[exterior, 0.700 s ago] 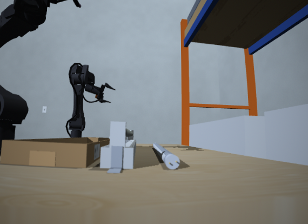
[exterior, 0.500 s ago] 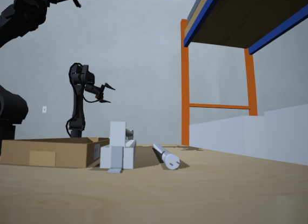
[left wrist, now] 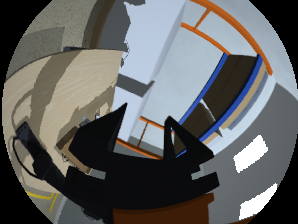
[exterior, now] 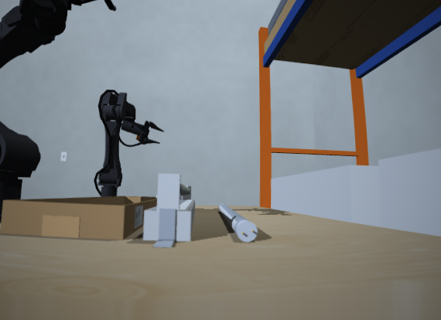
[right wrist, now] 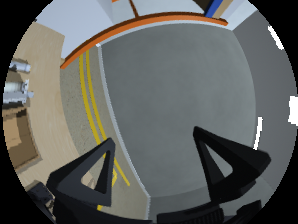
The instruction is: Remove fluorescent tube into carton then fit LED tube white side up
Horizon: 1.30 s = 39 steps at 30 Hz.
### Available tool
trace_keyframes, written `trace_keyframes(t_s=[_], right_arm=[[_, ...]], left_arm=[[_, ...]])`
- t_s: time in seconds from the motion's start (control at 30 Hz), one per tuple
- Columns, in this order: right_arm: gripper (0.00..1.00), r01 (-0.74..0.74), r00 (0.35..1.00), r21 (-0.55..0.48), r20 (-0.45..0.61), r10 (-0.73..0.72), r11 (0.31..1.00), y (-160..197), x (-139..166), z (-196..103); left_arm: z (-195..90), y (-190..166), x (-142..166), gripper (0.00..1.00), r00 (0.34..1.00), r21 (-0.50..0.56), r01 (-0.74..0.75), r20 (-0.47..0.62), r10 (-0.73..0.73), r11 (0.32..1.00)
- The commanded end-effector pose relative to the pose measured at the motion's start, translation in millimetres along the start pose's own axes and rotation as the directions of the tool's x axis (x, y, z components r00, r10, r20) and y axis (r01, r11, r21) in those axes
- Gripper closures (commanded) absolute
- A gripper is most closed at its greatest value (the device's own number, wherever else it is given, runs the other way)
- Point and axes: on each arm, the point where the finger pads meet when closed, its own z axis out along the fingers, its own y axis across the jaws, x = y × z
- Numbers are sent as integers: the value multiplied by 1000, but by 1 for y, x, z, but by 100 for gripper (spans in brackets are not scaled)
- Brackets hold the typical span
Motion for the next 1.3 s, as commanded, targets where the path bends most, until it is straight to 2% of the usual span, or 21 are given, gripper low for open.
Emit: trace_keyframes(t_s=[0.0, 0.43, 0.47, 0.97, 1.03, 1.1, 1.27], right_arm=[[0, -13, 1000, 8, 1, 13, 1000, -4, 1, -2], [0, -13, 1000, 8, 1, 13, 1000, -4, 1, -2], [51, -13, 1000, 8, 1, 13, 1000, -4, 1, -2], [51, -13, 1000, 8, 1, 13, 1000, -4, 1, -2], [51, 1, 1000, -30, 27, 0, 1000, 6, -10, 4], [51, -53, 998, -14, 37, 54, 998, -7, -9, 0], [51, -154, 985, -81, 71, 160, 985, 7, -24, 5]], left_arm=[[-2, -8, 2, 51, 999, 18, -34, 5, 34, 999], [-2, -8, 2, 51, 999, 18, -34, 5, 34, 999], [-2, -8, 2, 51, 999, 18, -34, 5, 34, 999], [-2, -8, 2, 51, 999, 18, -34, 5, 34, 999], [5, -2, -4, 51, 1000, 12, -23, -21, 24, 1000], [7, -3, -3, 51, 998, -13, -60, -23, 60, 998], [24, 2, 5, 51, 986, -61, -142, -93, 136, 988]])
